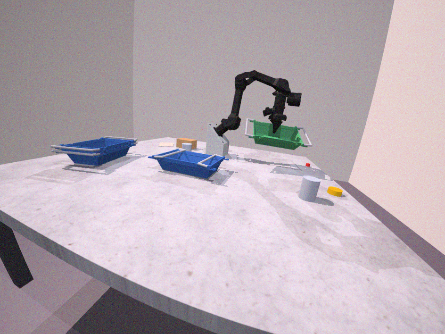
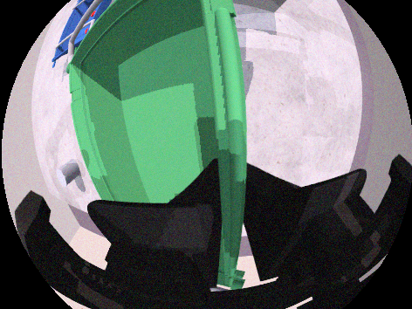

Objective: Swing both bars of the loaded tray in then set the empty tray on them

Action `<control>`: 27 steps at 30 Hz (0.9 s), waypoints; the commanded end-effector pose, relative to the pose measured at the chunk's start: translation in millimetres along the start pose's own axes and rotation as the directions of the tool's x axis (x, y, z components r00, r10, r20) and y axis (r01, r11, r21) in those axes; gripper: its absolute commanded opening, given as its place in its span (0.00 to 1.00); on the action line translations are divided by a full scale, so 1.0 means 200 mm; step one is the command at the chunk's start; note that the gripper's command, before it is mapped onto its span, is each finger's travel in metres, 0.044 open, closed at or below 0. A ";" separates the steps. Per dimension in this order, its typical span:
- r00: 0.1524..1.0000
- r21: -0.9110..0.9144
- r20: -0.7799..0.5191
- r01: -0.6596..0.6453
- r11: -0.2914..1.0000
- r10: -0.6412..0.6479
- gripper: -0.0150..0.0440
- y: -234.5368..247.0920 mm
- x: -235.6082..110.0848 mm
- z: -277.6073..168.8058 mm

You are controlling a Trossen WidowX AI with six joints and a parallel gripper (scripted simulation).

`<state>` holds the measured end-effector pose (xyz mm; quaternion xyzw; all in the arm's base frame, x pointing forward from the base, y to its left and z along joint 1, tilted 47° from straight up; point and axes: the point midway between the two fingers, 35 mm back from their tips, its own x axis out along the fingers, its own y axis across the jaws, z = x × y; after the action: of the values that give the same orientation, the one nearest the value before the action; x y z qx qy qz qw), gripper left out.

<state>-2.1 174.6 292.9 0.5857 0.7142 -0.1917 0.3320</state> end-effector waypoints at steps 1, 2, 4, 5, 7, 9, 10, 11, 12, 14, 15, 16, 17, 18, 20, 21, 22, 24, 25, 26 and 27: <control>1.000 -0.009 0.022 -0.016 1.000 0.016 0.25 0.04 0.02 -0.01; 0.999 -0.011 0.029 -0.017 1.000 0.018 0.25 0.06 0.02 -0.01; 0.999 -0.015 0.044 -0.020 1.000 0.021 0.25 0.08 0.04 0.00; 0.998 -0.017 0.052 -0.021 1.000 0.022 0.25 0.09 0.05 0.00; 0.998 -0.020 0.066 -0.023 1.000 0.025 0.25 0.11 0.06 0.00; 0.996 -0.023 0.080 -0.025 0.999 0.026 0.25 0.14 0.08 0.00; 0.996 -0.025 0.087 -0.025 0.999 0.027 0.25 0.15 0.08 0.00; 0.995 -0.026 0.094 -0.025 0.999 0.028 0.25 0.16 0.09 0.01; 0.994 -0.027 0.101 -0.026 0.999 0.028 0.25 0.18 0.10 0.01; 0.993 -0.029 0.115 -0.026 0.999 0.029 0.25 0.20 0.11 0.01; 0.992 -0.030 0.121 -0.026 0.999 0.029 0.25 0.21 0.12 0.02; 0.991 -0.031 0.128 -0.025 0.999 0.029 0.25 0.23 0.12 0.02; 0.991 -0.032 0.134 -0.025 0.999 0.029 0.25 0.24 0.13 0.02; 0.990 -0.033 0.140 -0.024 0.999 0.029 0.25 0.25 0.14 0.03; 0.988 -0.034 0.153 -0.023 0.999 0.028 0.25 0.28 0.15 0.03; 0.987 -0.034 0.159 -0.022 0.999 0.027 0.25 0.29 0.16 0.04; 0.986 -0.035 0.164 -0.021 0.999 0.027 0.25 0.31 0.16 0.04; 0.984 -0.035 0.176 -0.019 0.999 0.025 0.25 0.33 0.17 0.05; 0.983 -0.035 0.181 -0.018 0.999 0.024 0.25 0.35 0.18 0.06; 0.982 -0.035 0.187 -0.017 0.999 0.023 0.25 0.36 0.18 0.06; 0.981 -0.035 0.192 -0.016 0.999 0.022 0.25 0.38 0.19 0.07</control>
<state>60.2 209.6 265.6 0.5636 0.6812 -0.2310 0.4061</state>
